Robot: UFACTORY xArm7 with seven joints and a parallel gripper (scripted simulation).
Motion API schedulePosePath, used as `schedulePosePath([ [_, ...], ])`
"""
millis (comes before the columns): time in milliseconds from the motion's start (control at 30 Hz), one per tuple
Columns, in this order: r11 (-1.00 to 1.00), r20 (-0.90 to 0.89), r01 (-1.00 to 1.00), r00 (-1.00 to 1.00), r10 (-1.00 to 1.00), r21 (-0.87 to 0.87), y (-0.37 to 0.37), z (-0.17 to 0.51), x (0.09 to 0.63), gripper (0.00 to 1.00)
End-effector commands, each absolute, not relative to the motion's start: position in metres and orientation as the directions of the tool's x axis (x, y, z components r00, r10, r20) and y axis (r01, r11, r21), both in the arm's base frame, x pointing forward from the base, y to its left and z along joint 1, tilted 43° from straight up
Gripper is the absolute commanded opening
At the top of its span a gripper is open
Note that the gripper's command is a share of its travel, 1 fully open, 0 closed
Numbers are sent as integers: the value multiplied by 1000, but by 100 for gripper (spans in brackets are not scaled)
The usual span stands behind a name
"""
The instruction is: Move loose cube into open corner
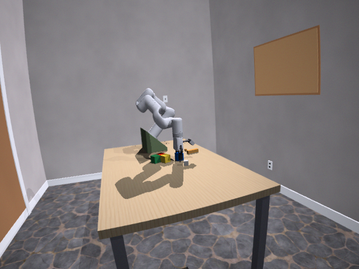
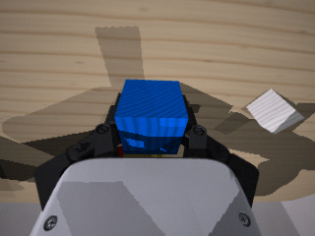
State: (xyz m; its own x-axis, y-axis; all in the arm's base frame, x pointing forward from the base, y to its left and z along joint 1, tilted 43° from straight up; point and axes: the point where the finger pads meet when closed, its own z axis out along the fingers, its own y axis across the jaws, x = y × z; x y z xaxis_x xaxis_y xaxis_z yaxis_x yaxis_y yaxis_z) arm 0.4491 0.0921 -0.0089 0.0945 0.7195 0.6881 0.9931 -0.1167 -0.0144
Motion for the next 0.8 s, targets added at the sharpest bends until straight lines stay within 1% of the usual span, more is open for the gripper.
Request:
schedulePosePath([
  [0, -119, 688, 993, 94, 720, -12, 91, -8, 450, 0],
  [767, -119, 688, 993, 94, 720, -12, 89, -6, 450, 0],
])
